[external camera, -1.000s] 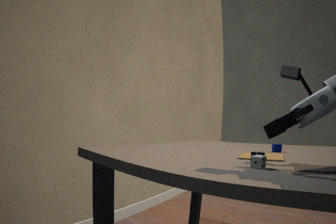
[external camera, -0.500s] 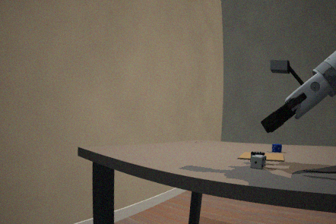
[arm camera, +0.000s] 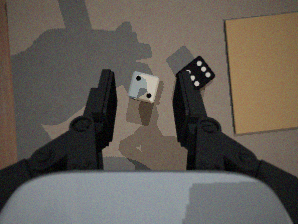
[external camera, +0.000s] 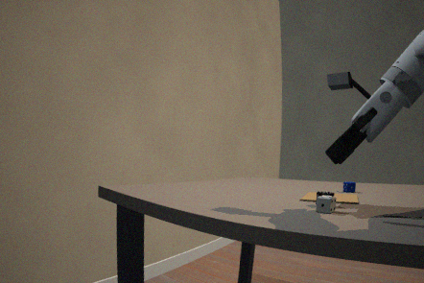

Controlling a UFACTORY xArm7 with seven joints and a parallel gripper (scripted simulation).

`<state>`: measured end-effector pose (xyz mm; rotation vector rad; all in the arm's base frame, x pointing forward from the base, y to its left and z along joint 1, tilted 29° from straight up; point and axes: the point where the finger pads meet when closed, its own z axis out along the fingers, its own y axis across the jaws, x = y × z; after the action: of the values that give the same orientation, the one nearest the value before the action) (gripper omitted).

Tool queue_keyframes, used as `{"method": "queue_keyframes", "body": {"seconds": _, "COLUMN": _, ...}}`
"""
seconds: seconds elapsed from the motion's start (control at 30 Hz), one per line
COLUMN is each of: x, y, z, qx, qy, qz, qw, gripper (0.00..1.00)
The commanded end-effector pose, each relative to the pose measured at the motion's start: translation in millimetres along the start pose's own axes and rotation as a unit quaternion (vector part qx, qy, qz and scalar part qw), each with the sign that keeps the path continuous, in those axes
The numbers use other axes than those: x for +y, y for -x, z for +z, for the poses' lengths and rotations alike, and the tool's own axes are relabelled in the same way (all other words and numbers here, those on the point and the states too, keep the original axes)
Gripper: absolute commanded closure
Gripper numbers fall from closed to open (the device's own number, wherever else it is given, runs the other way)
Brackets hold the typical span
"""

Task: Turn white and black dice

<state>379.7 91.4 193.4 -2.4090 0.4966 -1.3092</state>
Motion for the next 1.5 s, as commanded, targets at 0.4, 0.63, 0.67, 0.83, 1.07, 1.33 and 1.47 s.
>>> {"method": "queue_keyframes", "body": {"seconds": 0.4, "x": -3.4, "y": -12.9, "z": 4.1, "qx": -0.135, "qy": 0.003, "qz": 0.002, "qw": 0.991, "gripper": 0.53}}
{"method": "queue_keyframes", "body": {"seconds": 0.63, "x": -4.8, "y": -17.3, "z": 4.8, "qx": -0.169, "qy": 0.001, "qz": 0.002, "qw": 0.986, "gripper": 0.53}}
{"method": "queue_keyframes", "body": {"seconds": 0.67, "x": -4.6, "y": -17.8, "z": 4.6, "qx": -0.174, "qy": 0.002, "qz": 0.002, "qw": 0.985, "gripper": 0.53}}
{"method": "queue_keyframes", "body": {"seconds": 0.83, "x": -3.5, "y": -19.4, "z": 4.3, "qx": -0.194, "qy": 0.004, "qz": 0.002, "qw": 0.981, "gripper": 0.53}}
{"method": "queue_keyframes", "body": {"seconds": 1.07, "x": -4.6, "y": -22.3, "z": 5.6, "qx": -0.224, "qy": 0.003, "qz": 0.002, "qw": 0.975, "gripper": 0.53}}
{"method": "queue_keyframes", "body": {"seconds": 1.33, "x": -3.1, "y": -26.4, "z": 5.8, "qx": -0.262, "qy": 0.005, "qz": 0.003, "qw": 0.965, "gripper": 0.53}}
{"method": "queue_keyframes", "body": {"seconds": 1.47, "x": -4.0, "y": -28.6, "z": 6.8, "qx": -0.284, "qy": 0.004, "qz": 0.003, "qw": 0.959, "gripper": 0.53}}
